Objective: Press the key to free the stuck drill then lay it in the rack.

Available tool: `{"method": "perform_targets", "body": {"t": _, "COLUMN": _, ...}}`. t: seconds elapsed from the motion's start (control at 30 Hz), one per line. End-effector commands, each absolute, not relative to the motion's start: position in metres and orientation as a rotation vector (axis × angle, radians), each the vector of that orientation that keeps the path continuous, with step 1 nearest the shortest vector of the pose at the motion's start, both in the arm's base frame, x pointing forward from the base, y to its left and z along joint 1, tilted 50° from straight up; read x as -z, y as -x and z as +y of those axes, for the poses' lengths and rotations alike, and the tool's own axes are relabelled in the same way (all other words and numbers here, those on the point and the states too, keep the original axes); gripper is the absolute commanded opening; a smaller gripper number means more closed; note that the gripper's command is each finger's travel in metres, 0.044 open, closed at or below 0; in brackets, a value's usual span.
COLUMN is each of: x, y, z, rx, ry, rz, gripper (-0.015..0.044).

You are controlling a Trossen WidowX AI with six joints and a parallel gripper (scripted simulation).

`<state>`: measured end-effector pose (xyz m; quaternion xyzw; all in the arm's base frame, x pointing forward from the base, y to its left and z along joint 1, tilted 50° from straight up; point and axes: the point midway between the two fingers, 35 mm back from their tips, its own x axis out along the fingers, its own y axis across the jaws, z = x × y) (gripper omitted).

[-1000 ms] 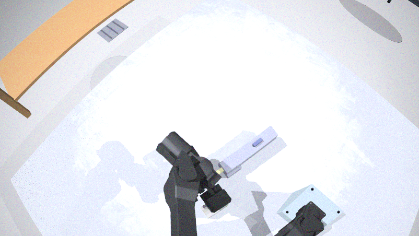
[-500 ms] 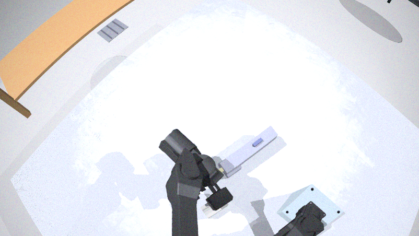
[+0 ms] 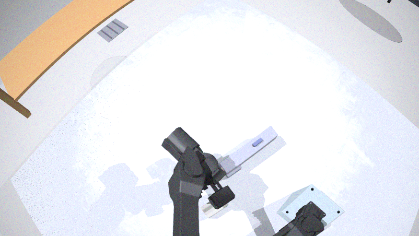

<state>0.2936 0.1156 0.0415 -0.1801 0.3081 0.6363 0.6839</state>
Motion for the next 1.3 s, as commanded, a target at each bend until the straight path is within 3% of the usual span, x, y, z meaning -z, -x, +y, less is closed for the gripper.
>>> {"method": "perform_targets", "body": {"t": 0.0, "x": -0.0391, "y": -0.2916, "z": 0.1153, "rx": -1.431, "ry": 0.404, "rz": 0.688, "gripper": 0.0440}}
{"method": "perform_targets", "body": {"t": 0.23, "x": -0.0373, "y": -0.2903, "z": 0.1149, "rx": -1.431, "ry": 0.404, "rz": 0.688, "gripper": 0.0440}}
{"method": "perform_targets", "body": {"t": 0.73, "x": -0.0392, "y": -0.2925, "z": 0.1149, "rx": -1.426, "ry": 0.404, "rz": 0.690, "gripper": 0.0046}}
{"method": "perform_targets", "body": {"t": 0.97, "x": -0.0392, "y": -0.2925, "z": 0.1149, "rx": -1.426, "ry": 0.404, "rz": 0.690, "gripper": 0.0000}}
{"method": "perform_targets", "body": {"t": 1.27, "x": -0.0412, "y": -0.2902, "z": 0.1134, "rx": -1.431, "ry": 0.404, "rz": 0.688, "gripper": 0.0000}}
